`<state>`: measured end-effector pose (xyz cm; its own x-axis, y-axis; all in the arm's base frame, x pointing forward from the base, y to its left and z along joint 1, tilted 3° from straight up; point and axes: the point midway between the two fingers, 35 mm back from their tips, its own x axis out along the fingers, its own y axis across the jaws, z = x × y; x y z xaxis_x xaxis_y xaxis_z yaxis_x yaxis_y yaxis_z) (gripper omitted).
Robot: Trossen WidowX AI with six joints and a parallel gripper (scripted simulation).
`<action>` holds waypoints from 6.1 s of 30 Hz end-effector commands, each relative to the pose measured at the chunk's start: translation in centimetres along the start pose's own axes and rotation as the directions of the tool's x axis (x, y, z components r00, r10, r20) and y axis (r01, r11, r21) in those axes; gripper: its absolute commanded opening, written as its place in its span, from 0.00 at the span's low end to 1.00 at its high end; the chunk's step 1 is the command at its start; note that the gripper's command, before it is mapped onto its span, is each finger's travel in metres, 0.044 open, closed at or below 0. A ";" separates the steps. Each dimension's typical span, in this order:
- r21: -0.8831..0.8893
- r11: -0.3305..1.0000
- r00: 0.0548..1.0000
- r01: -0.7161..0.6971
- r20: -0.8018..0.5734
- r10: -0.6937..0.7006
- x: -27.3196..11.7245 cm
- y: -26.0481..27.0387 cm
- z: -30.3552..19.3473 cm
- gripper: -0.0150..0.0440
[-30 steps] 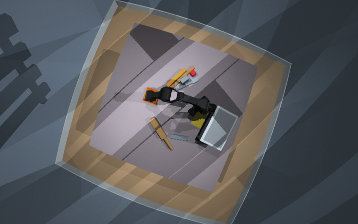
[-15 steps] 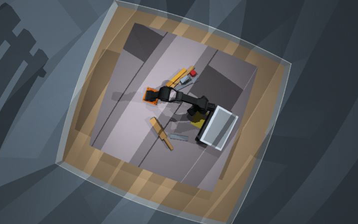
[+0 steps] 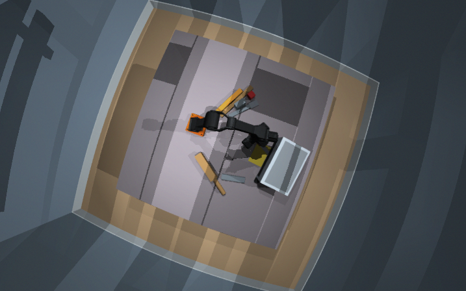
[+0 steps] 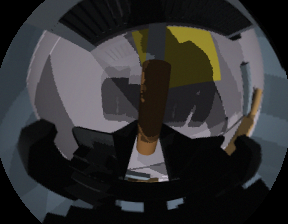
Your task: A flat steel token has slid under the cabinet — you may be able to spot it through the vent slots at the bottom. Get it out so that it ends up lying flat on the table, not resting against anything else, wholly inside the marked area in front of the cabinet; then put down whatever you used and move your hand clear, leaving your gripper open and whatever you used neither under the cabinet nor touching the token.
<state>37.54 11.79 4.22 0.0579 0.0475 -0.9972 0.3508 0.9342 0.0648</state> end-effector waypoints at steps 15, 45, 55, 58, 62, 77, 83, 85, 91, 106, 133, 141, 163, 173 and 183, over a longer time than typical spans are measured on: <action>0.000 1.000 1.000 0.001 -0.004 -0.001 0.1 0.1 -2.3 0.25; 0.000 1.000 1.000 0.001 -0.007 -0.001 0.1 0.1 -6.2 0.25; 0.000 1.000 1.000 0.001 -0.008 -0.001 0.1 0.1 -7.7 0.25; 0.000 1.000 1.000 0.001 -0.008 -0.001 0.1 0.1 -8.1 0.25; 0.000 1.000 1.000 0.001 -0.009 -0.001 0.1 0.1 -8.7 0.25; 0.000 1.000 1.000 0.001 -0.010 -0.001 0.1 0.2 -11.2 0.25; 0.000 1.000 1.000 0.001 -0.011 -0.001 0.1 0.2 -12.3 0.25; 0.000 1.000 1.000 0.001 -0.011 -0.001 0.1 0.3 -12.6 0.25; 0.000 1.000 1.000 0.000 -0.012 0.000 0.1 0.3 -13.6 0.25; 0.018 1.000 1.000 -0.001 -0.009 0.001 0.0 0.5 -14.3 0.25; 0.202 0.979 1.000 0.002 -0.011 0.000 -0.2 0.3 -14.2 0.25; 0.221 0.975 1.000 0.003 -0.012 -0.001 -0.3 -0.4 -13.8 0.25; 0.232 0.973 1.000 0.005 -0.011 -0.003 -0.3 -2.6 -12.5 0.25; 0.233 0.972 1.000 0.006 -0.011 -0.003 -0.3 -3.6 -12.0 0.25; 0.233 0.972 1.000 0.006 -0.010 -0.004 -0.3 -4.5 -11.4 0.25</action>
<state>25.15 12.03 3.69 0.0434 0.0471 -0.9979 0.5567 0.8283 0.0633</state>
